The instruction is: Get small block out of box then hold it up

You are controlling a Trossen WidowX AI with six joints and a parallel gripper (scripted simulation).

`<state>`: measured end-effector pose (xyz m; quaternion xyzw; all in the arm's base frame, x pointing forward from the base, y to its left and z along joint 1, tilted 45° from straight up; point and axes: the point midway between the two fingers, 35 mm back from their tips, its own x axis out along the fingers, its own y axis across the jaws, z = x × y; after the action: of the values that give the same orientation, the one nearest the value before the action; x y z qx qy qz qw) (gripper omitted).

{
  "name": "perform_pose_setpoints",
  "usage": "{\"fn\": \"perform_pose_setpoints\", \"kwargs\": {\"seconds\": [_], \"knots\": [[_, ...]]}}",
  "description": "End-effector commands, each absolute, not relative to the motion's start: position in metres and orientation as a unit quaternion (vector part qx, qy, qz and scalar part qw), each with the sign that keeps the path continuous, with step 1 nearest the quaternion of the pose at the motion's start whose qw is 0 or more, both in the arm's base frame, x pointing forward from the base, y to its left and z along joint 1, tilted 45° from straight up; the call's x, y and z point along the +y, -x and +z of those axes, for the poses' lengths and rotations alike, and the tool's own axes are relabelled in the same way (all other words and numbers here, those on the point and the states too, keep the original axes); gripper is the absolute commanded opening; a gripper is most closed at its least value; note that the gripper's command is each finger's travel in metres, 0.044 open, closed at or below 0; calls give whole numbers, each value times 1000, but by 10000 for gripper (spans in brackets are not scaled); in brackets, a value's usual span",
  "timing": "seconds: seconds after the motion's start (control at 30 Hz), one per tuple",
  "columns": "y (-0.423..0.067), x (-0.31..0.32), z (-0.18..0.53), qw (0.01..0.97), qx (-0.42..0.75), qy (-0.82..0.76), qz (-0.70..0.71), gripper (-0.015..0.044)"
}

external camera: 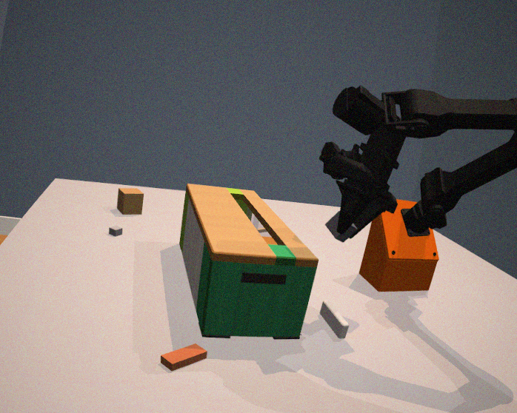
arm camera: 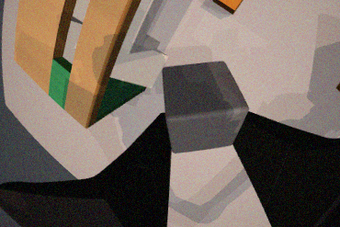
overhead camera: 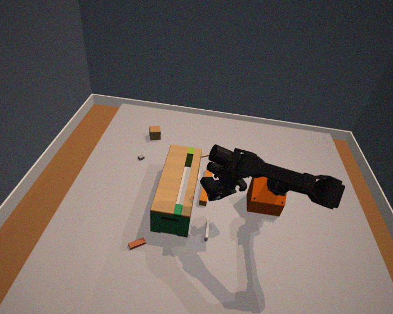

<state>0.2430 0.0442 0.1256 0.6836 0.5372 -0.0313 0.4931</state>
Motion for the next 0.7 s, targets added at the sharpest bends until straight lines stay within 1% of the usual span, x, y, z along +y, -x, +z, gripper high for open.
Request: {"fn": "perform_pose_setpoints", "kwargs": {"seconds": [0.0, 0.33, 0.67], "knots": [[-241, 41, 128, 429, 530, -728, -71, 0], [-236, 35, 131, 262, 500, -808, -165, 0], [-231, 29, 136, 81, 453, -852, -248, 0]]}}
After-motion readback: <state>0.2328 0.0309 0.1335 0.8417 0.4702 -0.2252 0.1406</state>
